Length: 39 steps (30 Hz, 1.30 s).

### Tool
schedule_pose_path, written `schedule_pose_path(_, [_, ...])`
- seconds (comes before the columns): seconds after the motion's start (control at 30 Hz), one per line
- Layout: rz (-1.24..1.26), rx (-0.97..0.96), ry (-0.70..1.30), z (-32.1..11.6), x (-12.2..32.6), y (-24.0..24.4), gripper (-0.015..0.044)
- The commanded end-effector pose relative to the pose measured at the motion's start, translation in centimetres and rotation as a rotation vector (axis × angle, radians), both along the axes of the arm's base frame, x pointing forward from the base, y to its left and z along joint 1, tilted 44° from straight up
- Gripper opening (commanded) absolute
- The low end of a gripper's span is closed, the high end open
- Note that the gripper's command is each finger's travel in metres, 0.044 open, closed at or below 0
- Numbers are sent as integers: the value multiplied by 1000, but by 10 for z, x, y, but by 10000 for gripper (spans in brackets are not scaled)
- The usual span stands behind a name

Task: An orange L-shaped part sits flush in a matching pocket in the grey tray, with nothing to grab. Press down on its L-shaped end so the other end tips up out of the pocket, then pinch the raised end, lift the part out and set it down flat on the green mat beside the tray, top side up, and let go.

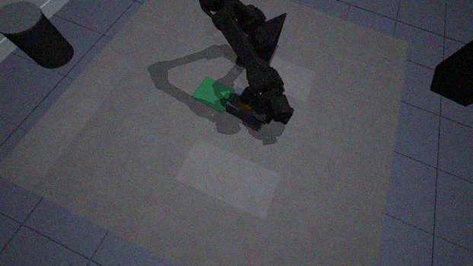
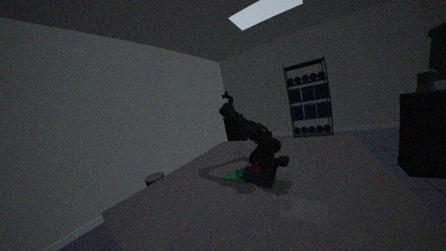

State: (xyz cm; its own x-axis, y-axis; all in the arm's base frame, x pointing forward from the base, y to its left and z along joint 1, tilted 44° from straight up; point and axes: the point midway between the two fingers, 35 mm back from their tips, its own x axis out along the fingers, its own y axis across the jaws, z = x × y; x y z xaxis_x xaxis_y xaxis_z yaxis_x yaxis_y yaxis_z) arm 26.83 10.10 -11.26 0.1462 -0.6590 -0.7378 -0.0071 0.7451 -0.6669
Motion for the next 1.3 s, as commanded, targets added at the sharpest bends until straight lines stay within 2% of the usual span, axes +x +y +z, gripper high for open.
schedule_pose_path(0.0, [3, -11, 7, -3, -1, -5, 180])
schedule_pose_path(0.9, [3, -10, 7, 0, -4, 15, 180])
schedule_pose_path(1.03, [4, -7, 8, 25, -6, 35, 180])
schedule_pose_path(1.17, [3, -7, 10, 74, -16, 68, 180])
schedule_pose_path(1.27, [3, -7, 10, 77, -17, 70, 180])
